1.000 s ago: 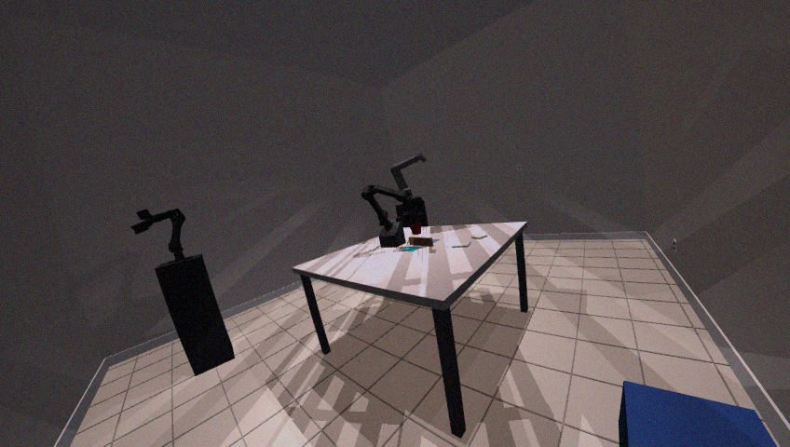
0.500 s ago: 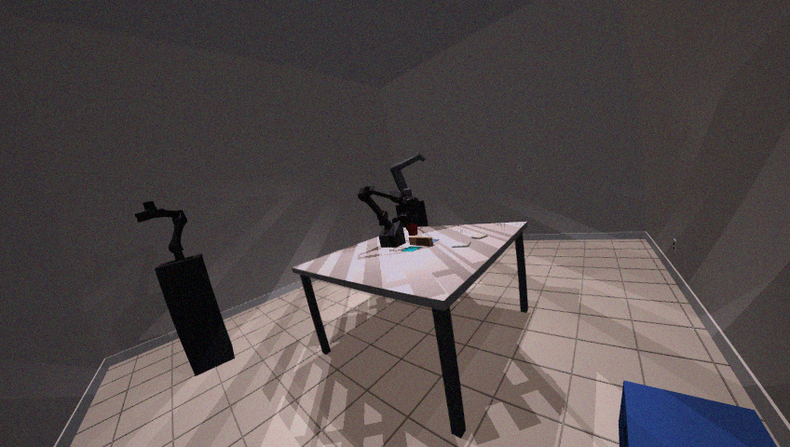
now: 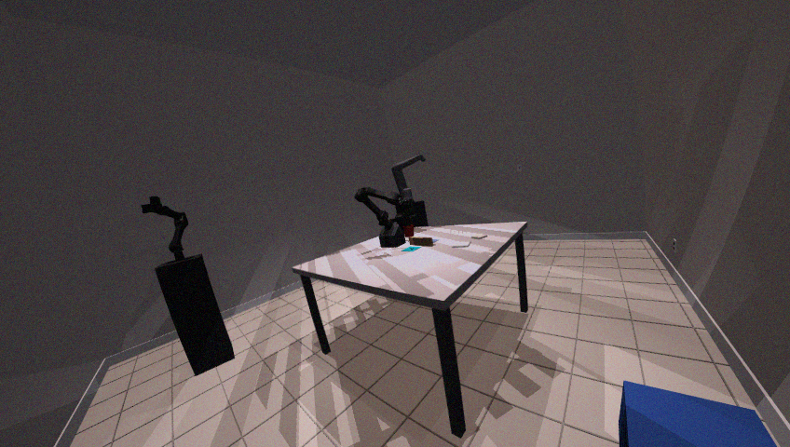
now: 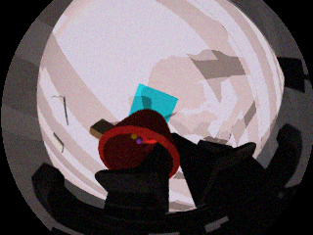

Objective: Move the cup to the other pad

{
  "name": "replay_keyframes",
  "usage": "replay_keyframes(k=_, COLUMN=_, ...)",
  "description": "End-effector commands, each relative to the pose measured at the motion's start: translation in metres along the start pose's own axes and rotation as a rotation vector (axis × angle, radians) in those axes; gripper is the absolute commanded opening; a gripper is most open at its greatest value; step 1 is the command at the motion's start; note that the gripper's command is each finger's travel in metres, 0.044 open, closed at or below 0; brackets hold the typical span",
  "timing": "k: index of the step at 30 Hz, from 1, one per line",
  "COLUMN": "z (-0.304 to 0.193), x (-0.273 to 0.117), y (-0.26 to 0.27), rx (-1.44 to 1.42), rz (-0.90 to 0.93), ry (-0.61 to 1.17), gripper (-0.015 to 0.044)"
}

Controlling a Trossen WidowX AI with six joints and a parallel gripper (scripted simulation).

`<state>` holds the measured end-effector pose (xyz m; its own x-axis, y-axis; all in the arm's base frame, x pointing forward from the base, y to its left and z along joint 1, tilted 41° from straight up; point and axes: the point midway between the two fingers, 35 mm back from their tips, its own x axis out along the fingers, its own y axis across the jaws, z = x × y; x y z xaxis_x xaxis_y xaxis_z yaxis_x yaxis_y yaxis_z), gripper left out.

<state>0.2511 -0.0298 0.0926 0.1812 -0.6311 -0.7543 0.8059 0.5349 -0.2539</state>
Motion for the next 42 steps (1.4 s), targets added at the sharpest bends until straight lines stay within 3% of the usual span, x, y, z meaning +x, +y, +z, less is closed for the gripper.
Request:
replay_keyframes(k=1, z=0.003, x=0.002, y=-0.006, rx=-0.005, rz=-0.009, ry=-0.002, gripper=0.0)
replay_keyframes(k=42, z=0.005, x=0.053, y=-0.005, rx=-0.005, rz=-0.009, ry=-0.003, gripper=0.0)
